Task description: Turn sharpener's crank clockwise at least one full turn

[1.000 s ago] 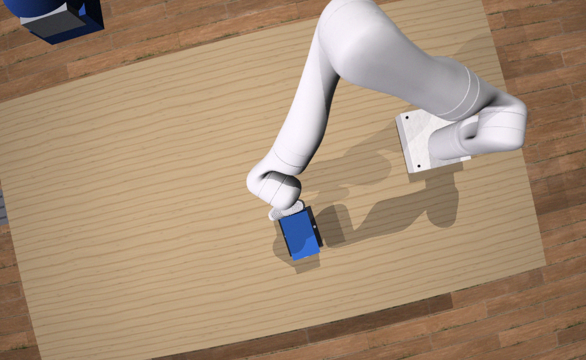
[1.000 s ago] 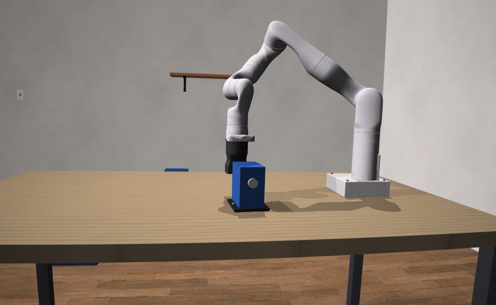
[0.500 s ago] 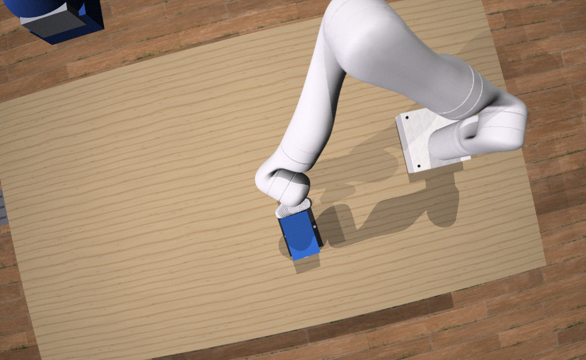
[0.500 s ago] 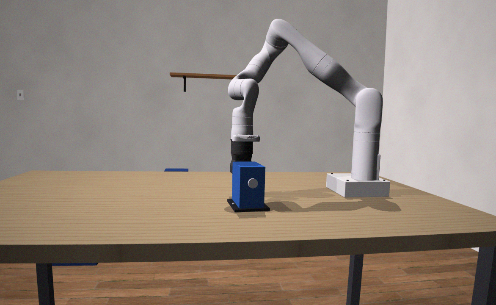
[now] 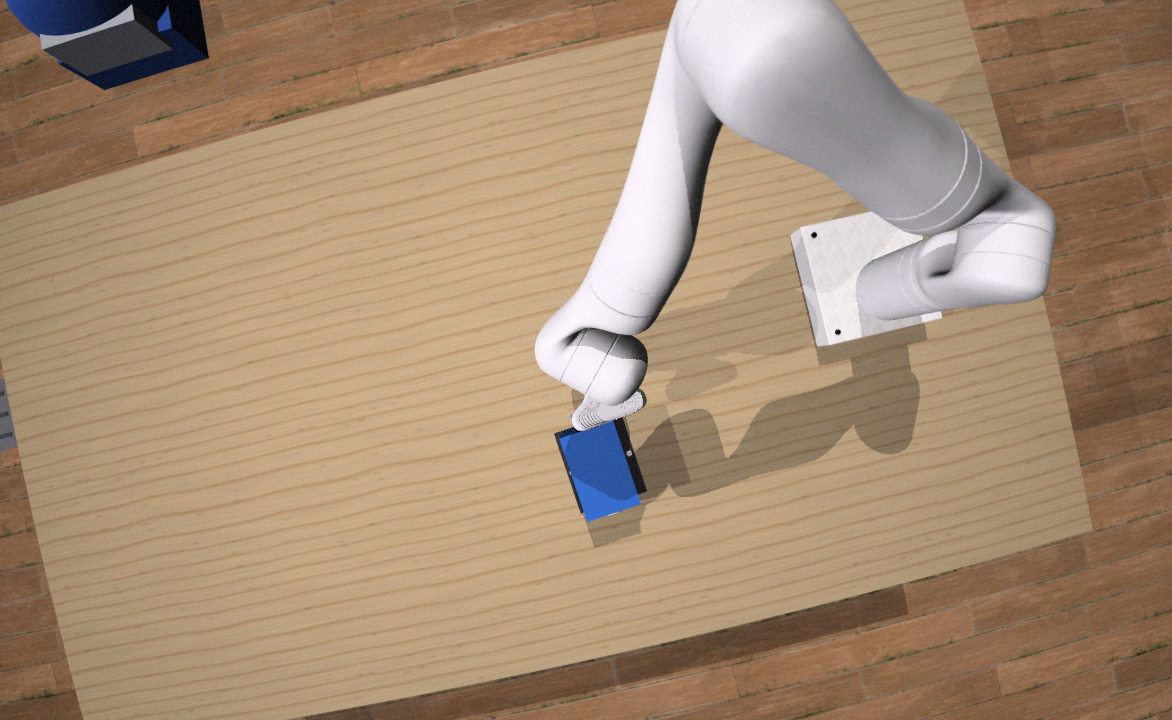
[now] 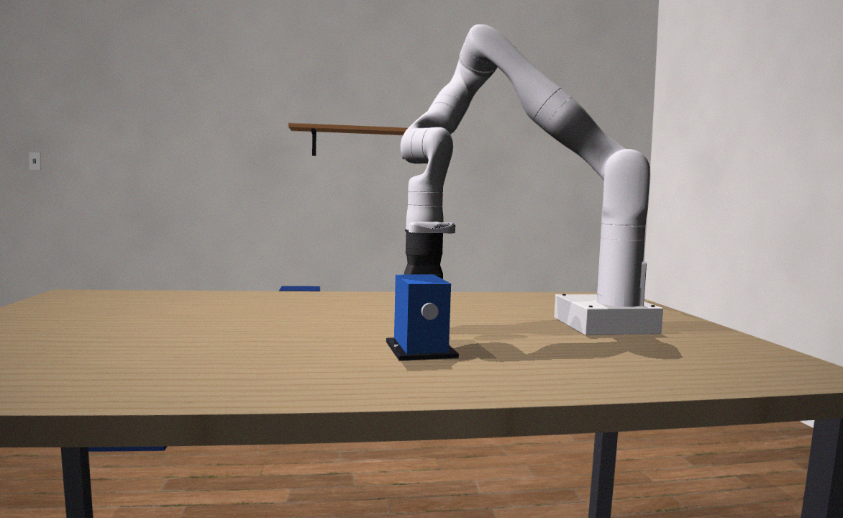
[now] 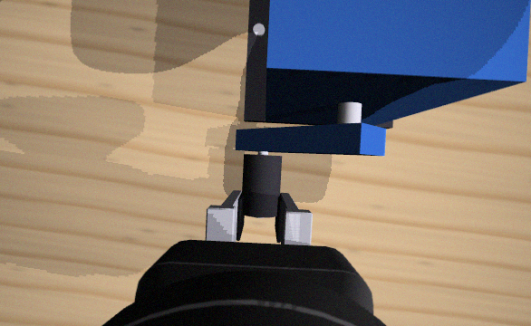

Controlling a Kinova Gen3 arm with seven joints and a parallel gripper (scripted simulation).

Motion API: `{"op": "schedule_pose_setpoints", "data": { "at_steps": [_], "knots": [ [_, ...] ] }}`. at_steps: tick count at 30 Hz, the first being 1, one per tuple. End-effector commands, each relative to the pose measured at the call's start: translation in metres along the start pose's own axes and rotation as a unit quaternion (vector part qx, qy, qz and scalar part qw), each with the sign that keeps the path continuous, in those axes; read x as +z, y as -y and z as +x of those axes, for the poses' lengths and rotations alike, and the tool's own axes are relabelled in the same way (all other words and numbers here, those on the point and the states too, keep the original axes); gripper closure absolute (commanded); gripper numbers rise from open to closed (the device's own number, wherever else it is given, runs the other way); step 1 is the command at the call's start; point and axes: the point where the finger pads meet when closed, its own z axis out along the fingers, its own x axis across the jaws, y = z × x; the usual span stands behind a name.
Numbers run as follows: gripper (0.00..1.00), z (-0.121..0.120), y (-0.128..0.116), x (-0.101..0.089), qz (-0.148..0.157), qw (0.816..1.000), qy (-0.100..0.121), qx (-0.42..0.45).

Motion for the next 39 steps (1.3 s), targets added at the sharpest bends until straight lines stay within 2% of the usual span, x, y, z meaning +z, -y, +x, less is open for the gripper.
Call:
{"op": "schedule_pose_setpoints", "data": {
  "at_steps": [1, 16, 39],
  "knots": [
    [1.0, -0.005, 0.0, -0.008, -0.001, 1.0, -0.002, -0.001],
    [1.0, -0.014, 0.0, -0.024, -0.001, 1.0, -0.002, -0.001],
    [1.0, -0.014, 0.0, -0.026, -0.001, 1.0, -0.002, -0.001]
  ]
}}
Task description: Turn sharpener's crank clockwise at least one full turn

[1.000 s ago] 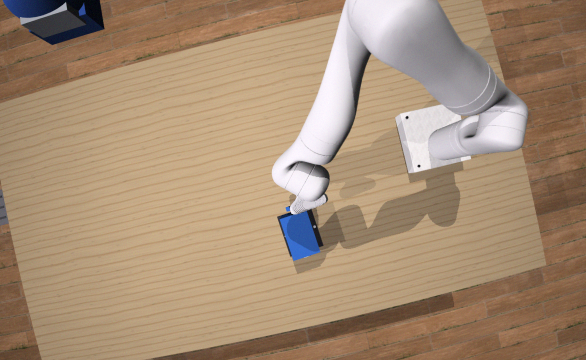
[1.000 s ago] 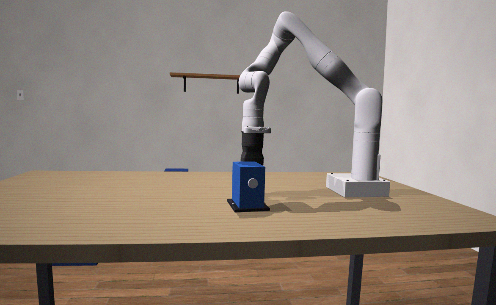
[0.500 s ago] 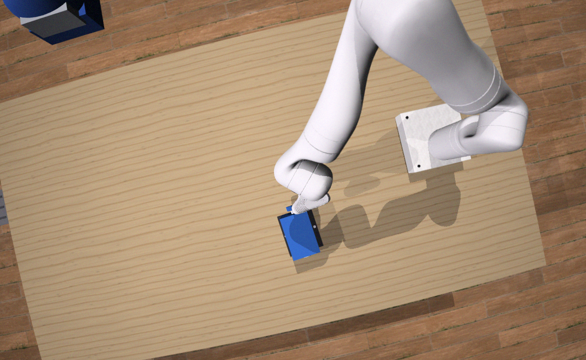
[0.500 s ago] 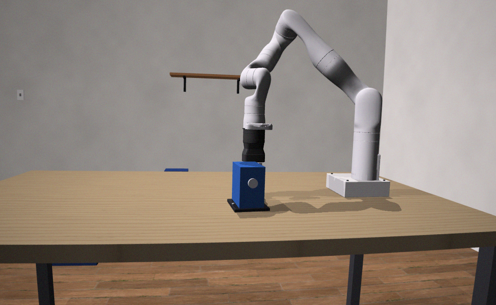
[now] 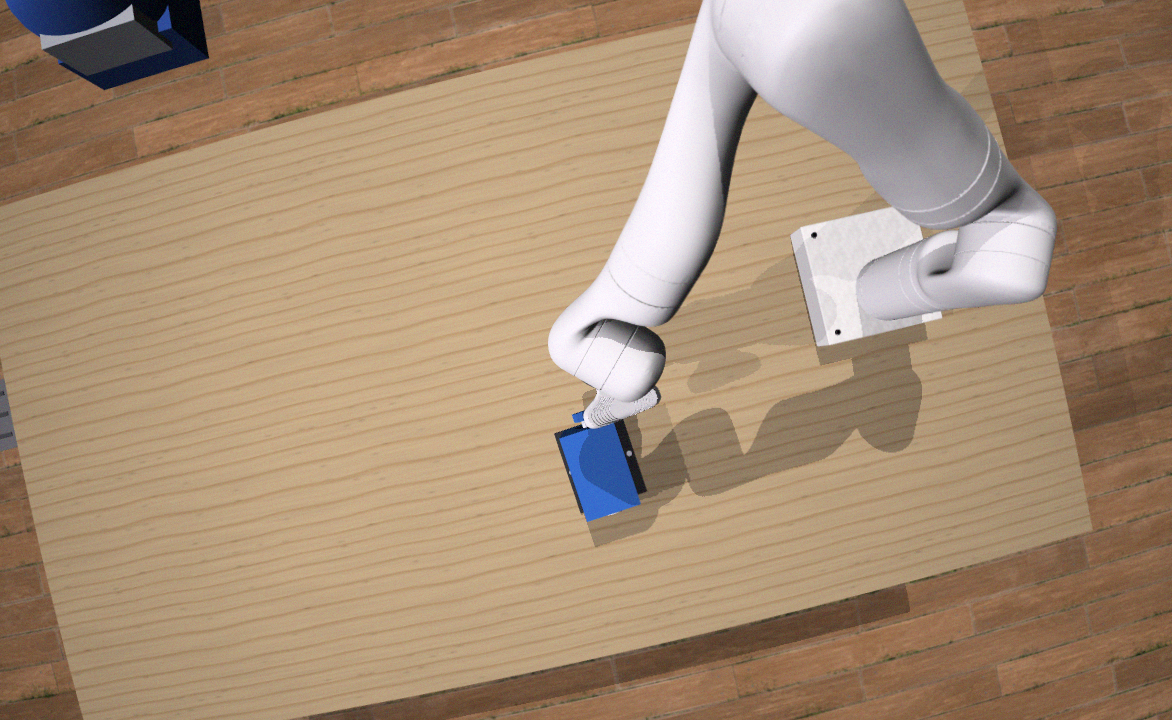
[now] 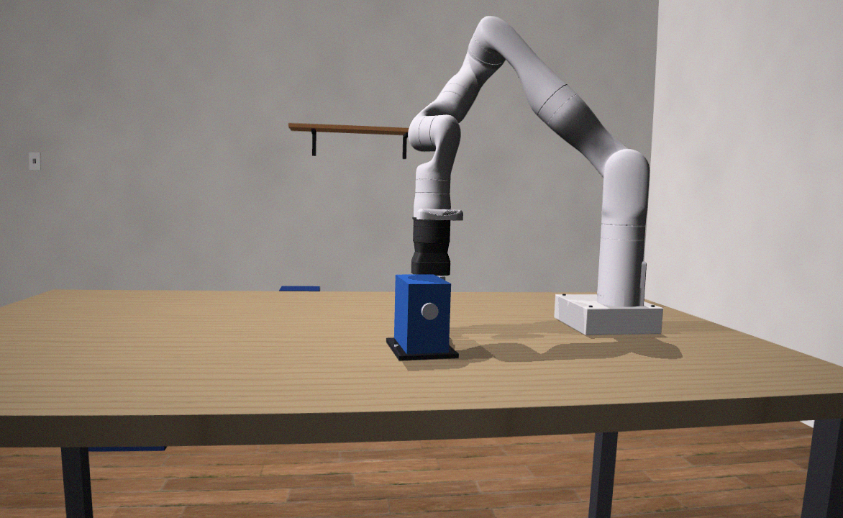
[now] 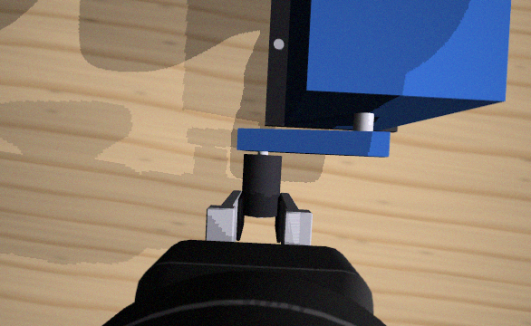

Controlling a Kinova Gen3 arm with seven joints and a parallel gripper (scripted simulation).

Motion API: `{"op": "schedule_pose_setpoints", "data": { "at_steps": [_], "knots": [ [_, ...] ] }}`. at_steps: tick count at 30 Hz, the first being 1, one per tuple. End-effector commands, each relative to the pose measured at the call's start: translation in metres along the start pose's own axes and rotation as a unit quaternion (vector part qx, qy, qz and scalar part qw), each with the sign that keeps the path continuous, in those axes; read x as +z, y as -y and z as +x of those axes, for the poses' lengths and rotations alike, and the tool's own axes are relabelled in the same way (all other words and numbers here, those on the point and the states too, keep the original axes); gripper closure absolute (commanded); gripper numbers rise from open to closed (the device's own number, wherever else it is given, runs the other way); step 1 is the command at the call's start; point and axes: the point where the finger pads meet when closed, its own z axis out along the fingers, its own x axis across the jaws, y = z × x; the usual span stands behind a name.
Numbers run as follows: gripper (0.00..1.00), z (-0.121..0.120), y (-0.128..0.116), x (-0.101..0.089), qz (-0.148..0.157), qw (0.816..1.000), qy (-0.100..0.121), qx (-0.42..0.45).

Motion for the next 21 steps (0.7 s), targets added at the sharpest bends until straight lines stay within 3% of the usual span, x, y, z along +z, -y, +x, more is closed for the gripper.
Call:
{"op": "schedule_pose_setpoints", "data": {
  "at_steps": [1, 21],
  "knots": [
    [1.0, 0.0005, 0.0, -0.0008, 0.0, 1.0, -0.001, 0.0],
    [1.0, 0.0005, 0.0, -0.0009, 0.0, 1.0, -0.001, 0.0]
  ]
}}
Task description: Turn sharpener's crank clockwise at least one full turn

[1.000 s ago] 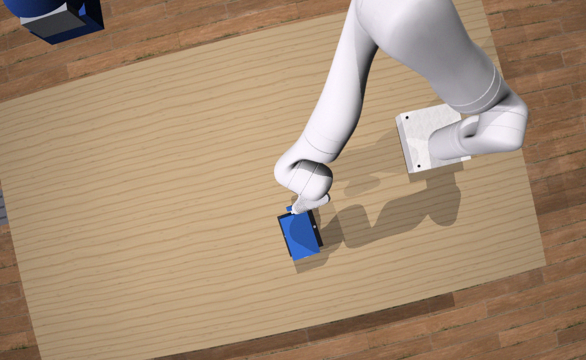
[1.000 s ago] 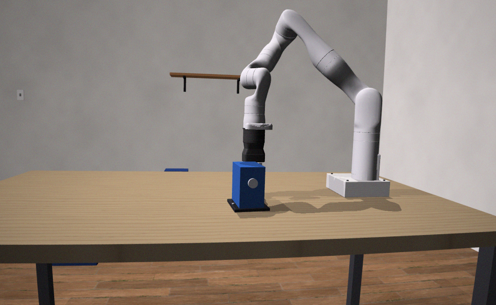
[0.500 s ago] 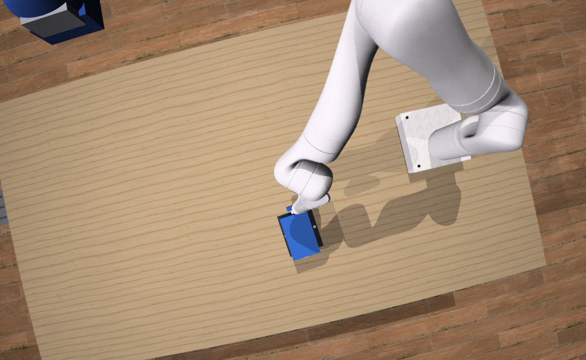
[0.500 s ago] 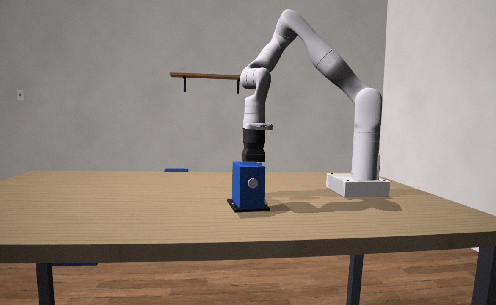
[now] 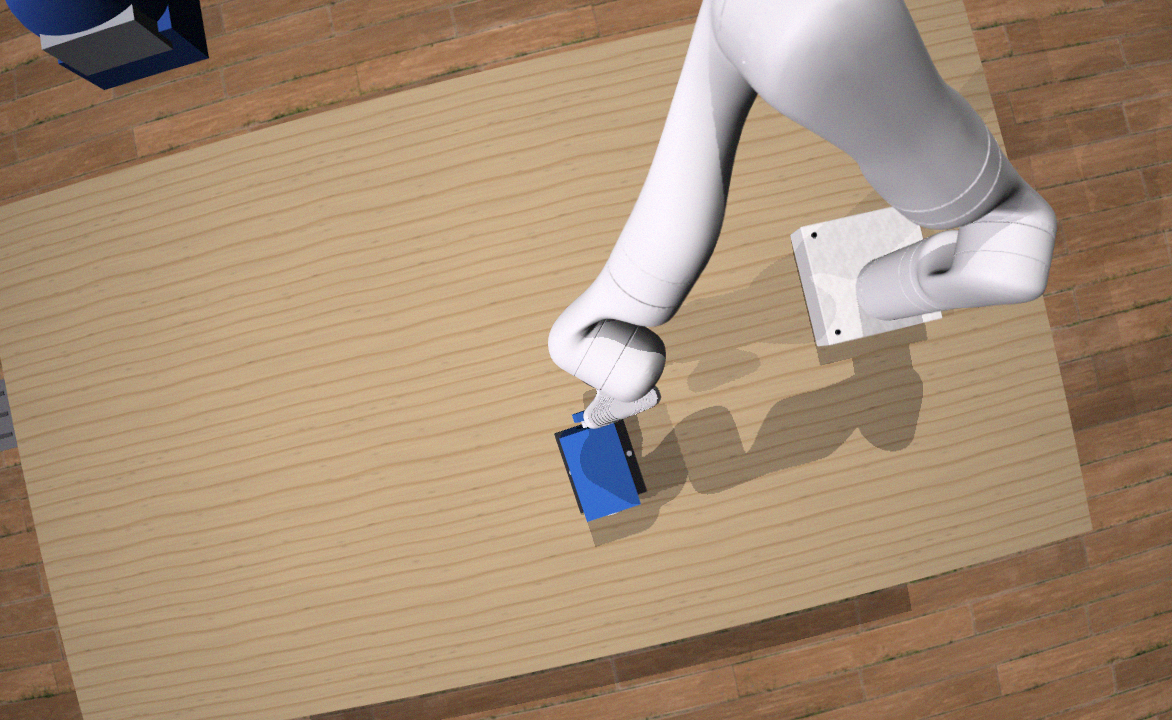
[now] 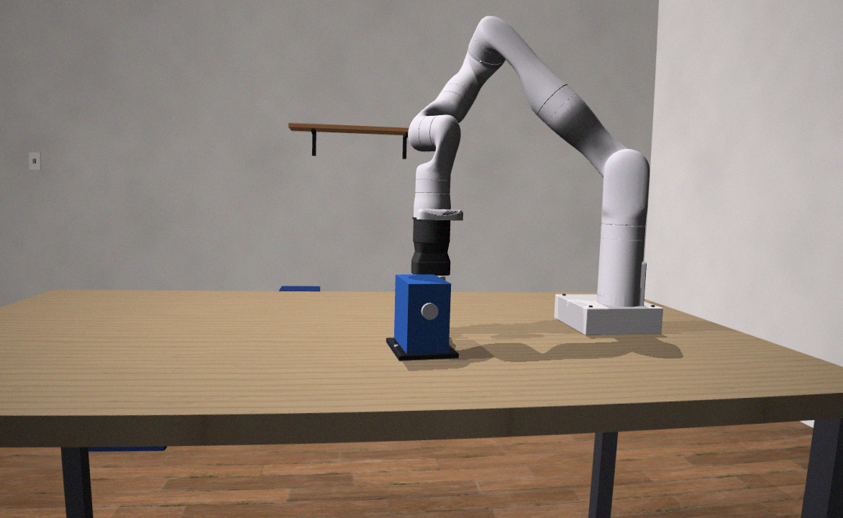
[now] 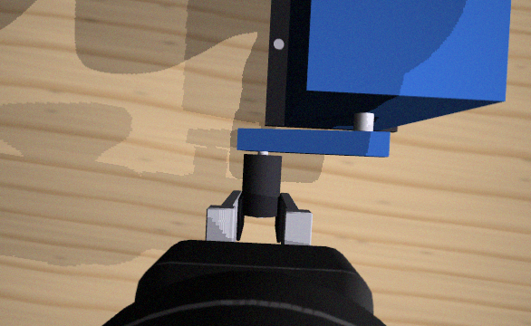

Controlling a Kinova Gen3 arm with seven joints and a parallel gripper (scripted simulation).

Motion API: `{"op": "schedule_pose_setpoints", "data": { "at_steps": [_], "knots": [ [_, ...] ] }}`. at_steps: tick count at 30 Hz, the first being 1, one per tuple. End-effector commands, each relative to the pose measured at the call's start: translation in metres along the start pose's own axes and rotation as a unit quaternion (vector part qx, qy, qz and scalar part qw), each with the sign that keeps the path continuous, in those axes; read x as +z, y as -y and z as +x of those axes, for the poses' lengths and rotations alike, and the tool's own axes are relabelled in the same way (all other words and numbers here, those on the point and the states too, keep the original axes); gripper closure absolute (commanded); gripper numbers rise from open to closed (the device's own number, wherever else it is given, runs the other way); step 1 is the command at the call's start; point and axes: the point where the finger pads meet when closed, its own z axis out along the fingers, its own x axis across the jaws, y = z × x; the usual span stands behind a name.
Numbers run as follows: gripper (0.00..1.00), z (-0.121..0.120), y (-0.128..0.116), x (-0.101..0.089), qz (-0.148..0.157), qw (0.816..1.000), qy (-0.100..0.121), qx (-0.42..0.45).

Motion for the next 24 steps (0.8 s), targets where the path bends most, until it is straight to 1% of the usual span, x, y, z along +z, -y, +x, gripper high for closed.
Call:
{"op": "schedule_pose_setpoints", "data": {
  "at_steps": [1, 13, 24],
  "knots": [
    [1.0, 0.001, 0.0, -0.001, 0.0, 1.0, -0.001, 0.0],
    [1.0, -0.001, 0.0, -0.007, 0.0, 1.0, -0.001, 0.0],
    [1.0, 0.0, 0.0, -0.027, 0.0, 1.0, -0.001, 0.0]
  ]
}}
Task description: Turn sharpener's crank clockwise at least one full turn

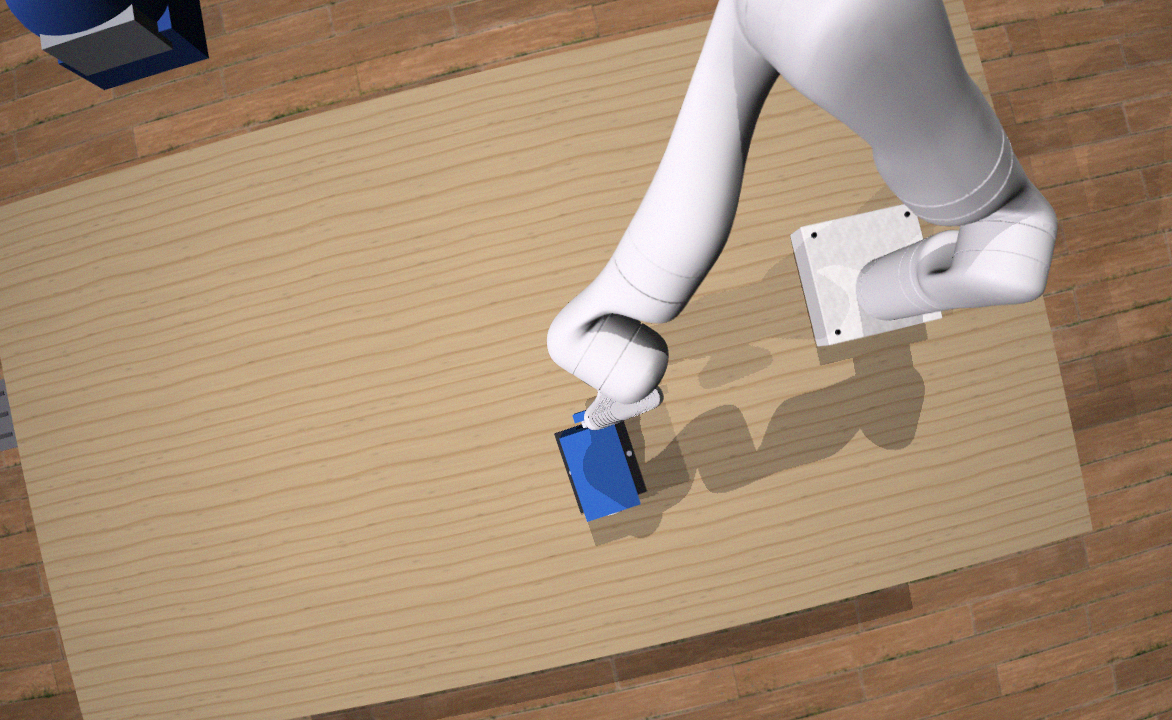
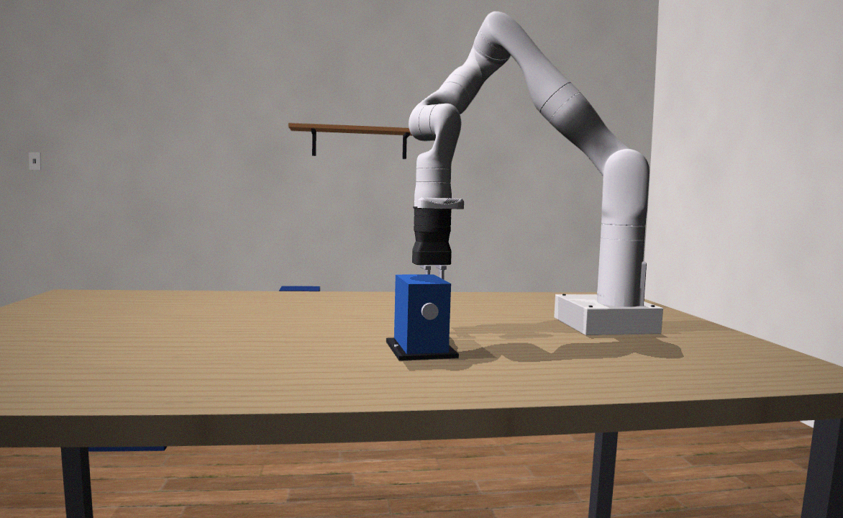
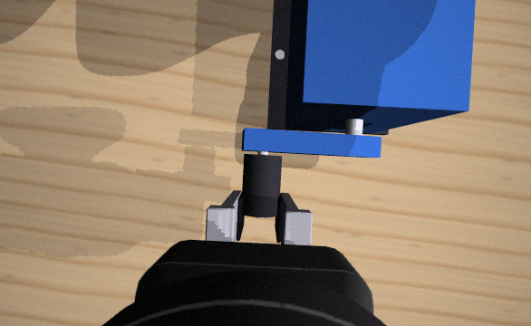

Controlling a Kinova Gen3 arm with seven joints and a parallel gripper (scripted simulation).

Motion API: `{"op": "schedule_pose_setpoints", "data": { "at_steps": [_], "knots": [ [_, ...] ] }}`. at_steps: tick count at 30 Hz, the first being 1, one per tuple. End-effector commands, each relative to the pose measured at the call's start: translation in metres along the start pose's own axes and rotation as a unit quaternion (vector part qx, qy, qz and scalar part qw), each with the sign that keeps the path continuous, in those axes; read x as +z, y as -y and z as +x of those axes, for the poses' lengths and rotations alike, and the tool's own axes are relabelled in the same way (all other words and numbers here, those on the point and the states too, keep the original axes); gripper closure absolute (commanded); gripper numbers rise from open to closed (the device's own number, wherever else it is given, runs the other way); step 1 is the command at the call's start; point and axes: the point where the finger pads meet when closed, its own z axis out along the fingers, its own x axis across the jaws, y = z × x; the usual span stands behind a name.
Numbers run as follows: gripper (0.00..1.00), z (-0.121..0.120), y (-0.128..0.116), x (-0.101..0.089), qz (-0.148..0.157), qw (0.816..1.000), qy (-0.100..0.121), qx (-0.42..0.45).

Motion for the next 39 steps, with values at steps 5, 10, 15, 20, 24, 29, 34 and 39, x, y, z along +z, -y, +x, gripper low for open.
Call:
{"op": "schedule_pose_setpoints", "data": {
  "at_steps": [5, 10, 15, 20, 24, 29, 34, 39],
  "knots": [
    [1.0, 0.004, 0.0, -0.014, -0.001, 1.0, -0.003, 0.0],
    [1.0, 0.008, 0.0, -0.022, -0.001, 1.0, -0.003, 0.0],
    [1.0, 0.015, 0.0, -0.031, -0.001, 1.0, -0.003, 0.0],
    [1.0, 0.022, 0.0, -0.037, -0.001, 1.0, -0.003, 0.0],
    [1.0, 0.025, 0.0, -0.039, -0.001, 1.0, -0.003, 0.0],
    [1.0, 0.031, 0.0, -0.043, -0.001, 1.0, -0.003, 0.0],
    [1.0, 0.034, 0.0, -0.044, -0.001, 1.0, -0.003, 0.0],
    [1.0, 0.035, 0.0, -0.044, -0.001, 1.0, -0.003, 0.0]
  ]
}}
